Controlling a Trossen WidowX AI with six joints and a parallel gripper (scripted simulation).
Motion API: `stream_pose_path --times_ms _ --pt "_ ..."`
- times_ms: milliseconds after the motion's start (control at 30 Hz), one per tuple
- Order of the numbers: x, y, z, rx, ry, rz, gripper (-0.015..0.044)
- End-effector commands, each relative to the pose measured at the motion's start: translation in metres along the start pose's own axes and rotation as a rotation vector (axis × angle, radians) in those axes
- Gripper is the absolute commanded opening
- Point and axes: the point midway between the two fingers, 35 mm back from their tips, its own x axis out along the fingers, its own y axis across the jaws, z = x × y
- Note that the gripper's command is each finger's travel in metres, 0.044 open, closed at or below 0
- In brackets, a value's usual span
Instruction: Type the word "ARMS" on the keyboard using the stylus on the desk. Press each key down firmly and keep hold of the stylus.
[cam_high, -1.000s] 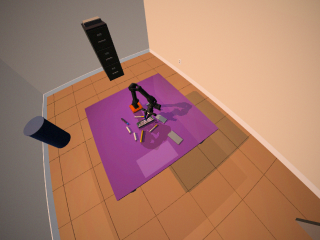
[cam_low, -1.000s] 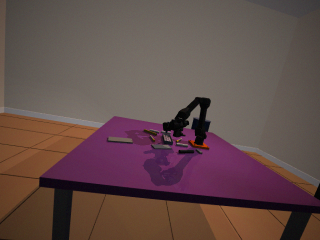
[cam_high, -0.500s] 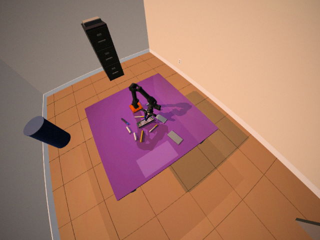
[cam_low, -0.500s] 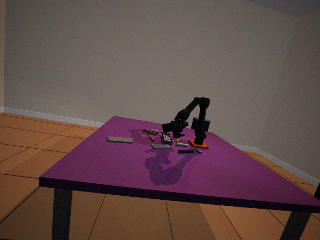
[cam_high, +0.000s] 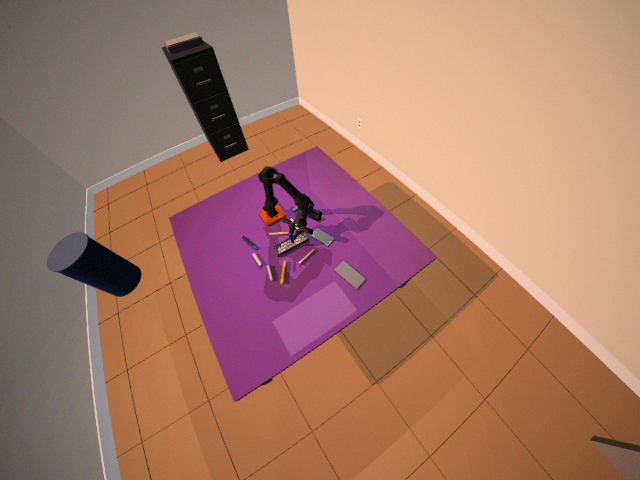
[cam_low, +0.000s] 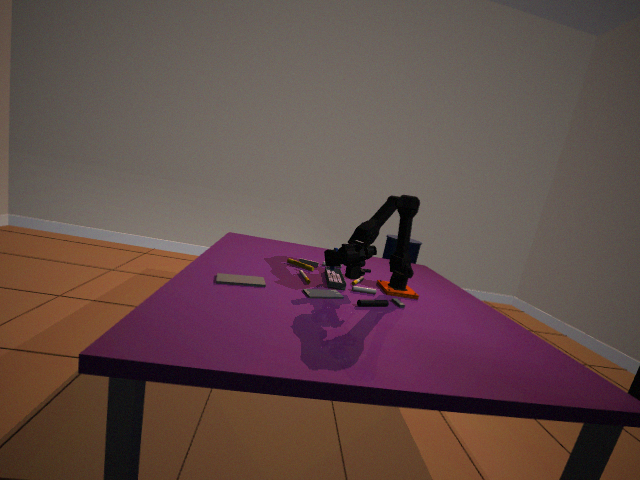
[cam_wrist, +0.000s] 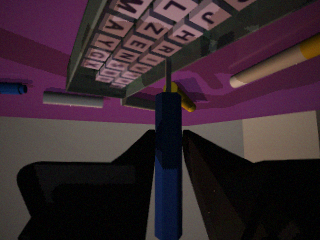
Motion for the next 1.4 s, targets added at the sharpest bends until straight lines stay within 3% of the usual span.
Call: stream_pose_path --times_ms 0,900,1367 --pt "0.001 0.000 0.001 -0.008 0.006 0.001 0.0081" --pt "0.005 0.001 0.008 -0.008 0.006 0.001 0.0081" --pt "-0.014 0.000 -0.025 -0.008 0.006 0.000 0.0081"
